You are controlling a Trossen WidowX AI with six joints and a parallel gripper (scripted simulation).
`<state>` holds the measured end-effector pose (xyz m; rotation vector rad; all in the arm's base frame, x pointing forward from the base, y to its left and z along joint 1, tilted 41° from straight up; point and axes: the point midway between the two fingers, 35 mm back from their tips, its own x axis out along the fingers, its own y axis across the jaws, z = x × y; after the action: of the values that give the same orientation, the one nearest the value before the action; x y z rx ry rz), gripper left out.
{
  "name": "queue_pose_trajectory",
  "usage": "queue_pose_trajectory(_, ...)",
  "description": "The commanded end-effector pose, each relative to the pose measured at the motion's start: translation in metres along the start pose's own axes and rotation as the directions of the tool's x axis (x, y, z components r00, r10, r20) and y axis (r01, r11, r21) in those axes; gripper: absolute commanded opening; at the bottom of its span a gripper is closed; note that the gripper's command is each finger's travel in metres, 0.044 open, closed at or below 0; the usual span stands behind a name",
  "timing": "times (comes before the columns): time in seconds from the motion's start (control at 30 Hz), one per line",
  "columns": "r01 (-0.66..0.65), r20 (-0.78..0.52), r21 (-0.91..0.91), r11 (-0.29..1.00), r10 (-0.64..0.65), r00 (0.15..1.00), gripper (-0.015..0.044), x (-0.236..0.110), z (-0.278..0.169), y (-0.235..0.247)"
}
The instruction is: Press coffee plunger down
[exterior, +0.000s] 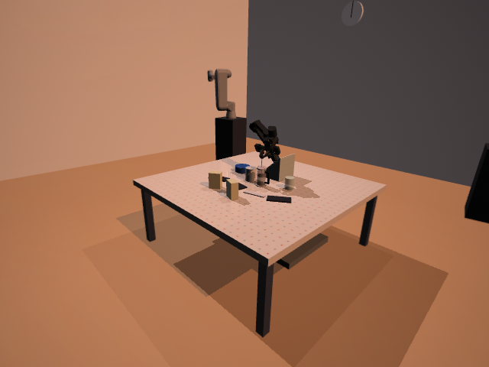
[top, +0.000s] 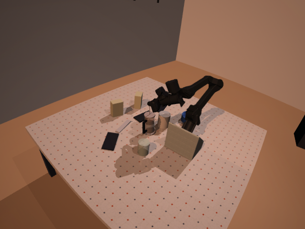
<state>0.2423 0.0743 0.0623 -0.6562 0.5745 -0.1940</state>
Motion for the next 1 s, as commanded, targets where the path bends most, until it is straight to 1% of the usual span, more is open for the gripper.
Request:
queue_pose_trajectory(0.0, -0.005, -0.035, -0.033, 0.999, 0.004, 0.999, 0.0115, 0.008, -0.021, 0.001)
queue_pose_trajectory(0.57, 0.000, -0.025, -0.036, 0.999, -0.001, 1.000, 0.0115, 0.026, -0.041, -0.001)
queue_pose_trajectory(0.97, 0.002, -0.023, -0.036, 0.999, -0.003, 1.000, 0.0115, 0.034, -0.038, 0.001)
